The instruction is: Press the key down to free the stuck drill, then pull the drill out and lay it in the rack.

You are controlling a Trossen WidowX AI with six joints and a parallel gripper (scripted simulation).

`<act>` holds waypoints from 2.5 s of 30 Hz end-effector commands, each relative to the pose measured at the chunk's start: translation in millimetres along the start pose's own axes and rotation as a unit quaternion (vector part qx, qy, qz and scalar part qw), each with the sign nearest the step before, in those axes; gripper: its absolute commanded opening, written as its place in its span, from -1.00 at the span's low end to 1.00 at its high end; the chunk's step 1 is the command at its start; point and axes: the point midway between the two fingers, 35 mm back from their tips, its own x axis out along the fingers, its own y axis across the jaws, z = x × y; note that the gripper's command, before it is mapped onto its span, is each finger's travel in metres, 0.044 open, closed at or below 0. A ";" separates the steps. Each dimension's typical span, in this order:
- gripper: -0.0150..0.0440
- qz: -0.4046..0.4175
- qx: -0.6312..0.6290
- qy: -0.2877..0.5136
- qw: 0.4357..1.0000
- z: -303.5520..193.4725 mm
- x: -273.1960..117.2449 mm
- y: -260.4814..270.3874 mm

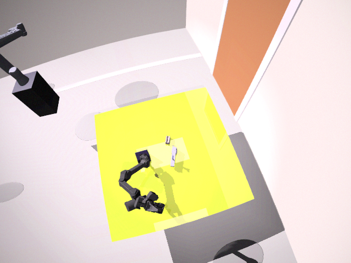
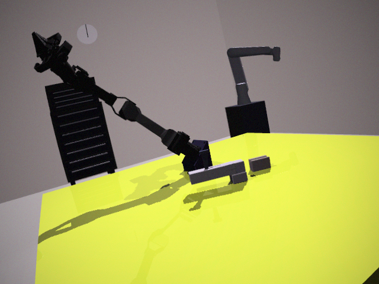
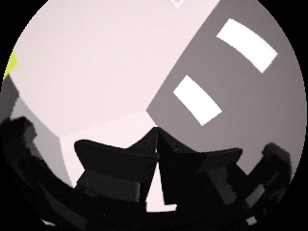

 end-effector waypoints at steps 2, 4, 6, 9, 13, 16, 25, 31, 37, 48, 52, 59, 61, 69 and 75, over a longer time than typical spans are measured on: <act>-0.49 0.073 0.044 -0.034 0.996 30.9 10.4 54.6; -0.49 0.117 0.064 -0.054 0.990 51.0 13.3 84.7; -0.49 0.161 0.082 -0.076 0.981 72.6 13.7 113.4; -0.49 0.225 0.103 -0.110 0.963 107.5 9.6 153.5; -0.49 0.304 0.124 -0.159 0.931 156.1 -4.1 198.2; -0.49 0.357 0.132 -0.197 0.903 192.9 -19.6 224.8; -0.49 0.488 0.123 -0.311 0.806 289.9 -82.8 276.5; -0.49 0.570 0.087 -0.395 0.715 347.0 -144.0 300.5; -0.49 0.641 0.007 -0.498 0.584 393.7 -228.3 311.6; -0.49 0.637 -0.256 -0.677 0.264 399.8 -375.1 295.5; -0.49 0.601 -0.328 -0.705 0.187 389.0 -393.7 289.8; -0.49 0.602 -0.322 -0.705 0.192 390.7 -393.3 290.2; -0.49 0.601 -0.325 -0.705 0.190 389.7 -395.2 291.9; -0.49 0.601 -0.328 -0.705 0.187 386.5 -403.6 299.1; -0.49 0.601 -0.328 -0.705 0.187 387.1 -404.6 300.2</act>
